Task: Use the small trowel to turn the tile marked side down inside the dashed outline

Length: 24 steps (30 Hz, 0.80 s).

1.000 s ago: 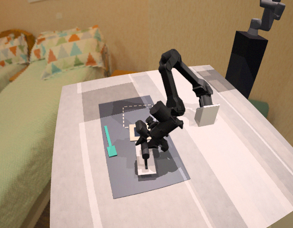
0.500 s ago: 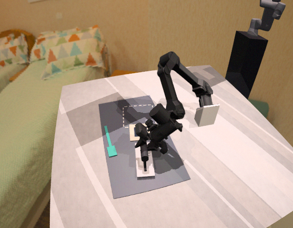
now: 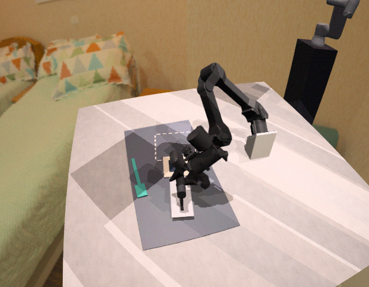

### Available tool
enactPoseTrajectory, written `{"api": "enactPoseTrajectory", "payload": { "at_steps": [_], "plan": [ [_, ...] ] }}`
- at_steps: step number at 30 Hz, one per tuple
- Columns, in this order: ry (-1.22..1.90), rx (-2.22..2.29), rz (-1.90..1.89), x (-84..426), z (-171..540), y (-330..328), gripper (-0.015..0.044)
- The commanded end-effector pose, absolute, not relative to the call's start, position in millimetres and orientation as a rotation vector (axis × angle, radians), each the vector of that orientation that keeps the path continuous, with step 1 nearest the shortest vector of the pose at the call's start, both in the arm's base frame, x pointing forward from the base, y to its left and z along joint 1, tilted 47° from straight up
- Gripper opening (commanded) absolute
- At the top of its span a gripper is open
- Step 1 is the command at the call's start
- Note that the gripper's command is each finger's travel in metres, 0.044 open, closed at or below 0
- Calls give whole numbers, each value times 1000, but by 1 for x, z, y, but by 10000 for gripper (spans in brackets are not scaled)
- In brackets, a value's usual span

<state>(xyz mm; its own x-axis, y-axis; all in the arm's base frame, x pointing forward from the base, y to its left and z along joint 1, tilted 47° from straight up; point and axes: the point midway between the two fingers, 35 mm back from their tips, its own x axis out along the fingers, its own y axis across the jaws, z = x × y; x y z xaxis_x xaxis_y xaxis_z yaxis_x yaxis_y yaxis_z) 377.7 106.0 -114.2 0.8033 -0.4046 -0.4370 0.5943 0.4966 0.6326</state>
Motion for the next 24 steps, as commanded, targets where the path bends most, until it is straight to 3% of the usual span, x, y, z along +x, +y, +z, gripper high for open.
{"api": "enactPoseTrajectory", "payload": {
  "at_steps": [1,24],
  "plan": [
    [235,863,-609,379,-106,102,0],
    [210,800,-618,377,-88,93,0]
  ]
}}
